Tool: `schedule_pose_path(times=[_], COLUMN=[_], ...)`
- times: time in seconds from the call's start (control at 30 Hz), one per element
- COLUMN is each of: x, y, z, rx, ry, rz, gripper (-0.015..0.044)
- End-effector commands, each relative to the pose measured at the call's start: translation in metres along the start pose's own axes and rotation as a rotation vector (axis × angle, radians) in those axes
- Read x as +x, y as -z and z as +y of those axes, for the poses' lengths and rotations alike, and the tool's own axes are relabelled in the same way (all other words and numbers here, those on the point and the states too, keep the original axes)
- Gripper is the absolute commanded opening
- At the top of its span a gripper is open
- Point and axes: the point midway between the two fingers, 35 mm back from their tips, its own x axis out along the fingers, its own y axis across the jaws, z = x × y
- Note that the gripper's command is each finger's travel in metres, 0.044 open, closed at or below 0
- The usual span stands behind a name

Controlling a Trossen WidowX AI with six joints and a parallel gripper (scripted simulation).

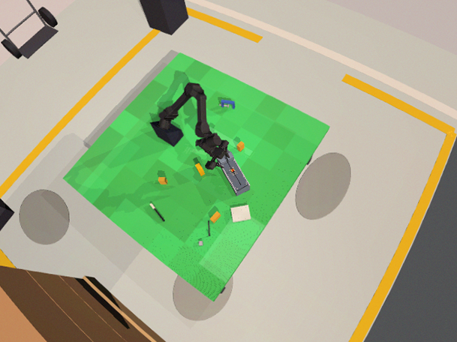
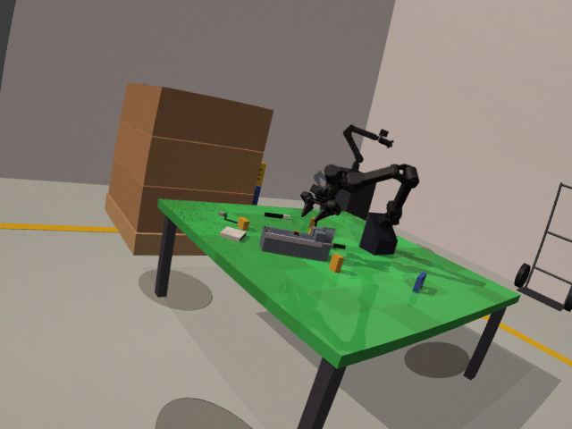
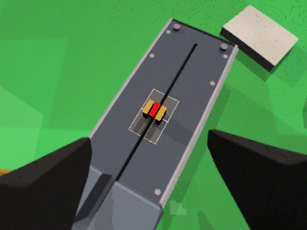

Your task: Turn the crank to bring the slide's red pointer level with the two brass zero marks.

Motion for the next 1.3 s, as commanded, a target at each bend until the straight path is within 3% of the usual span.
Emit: schedule_pose_path(times=[0.0, 0.33, 0.9, 1.27], x=[0.0001, 0.0001, 0.0000, 0.0000], y=[0.0001, 0.0001, 0.0000, 0.0000], z=[0.0001, 0.0001, 0.0001, 0.0001], rx=[0.000, 0.000, 0.000, 0.000], ry=[0.000, 0.000, -0.001, -0.001], rz=[0.000, 0.000, 0.000, 0.000], gripper=[0.0256, 0.0000, 0.0000, 0.0289])
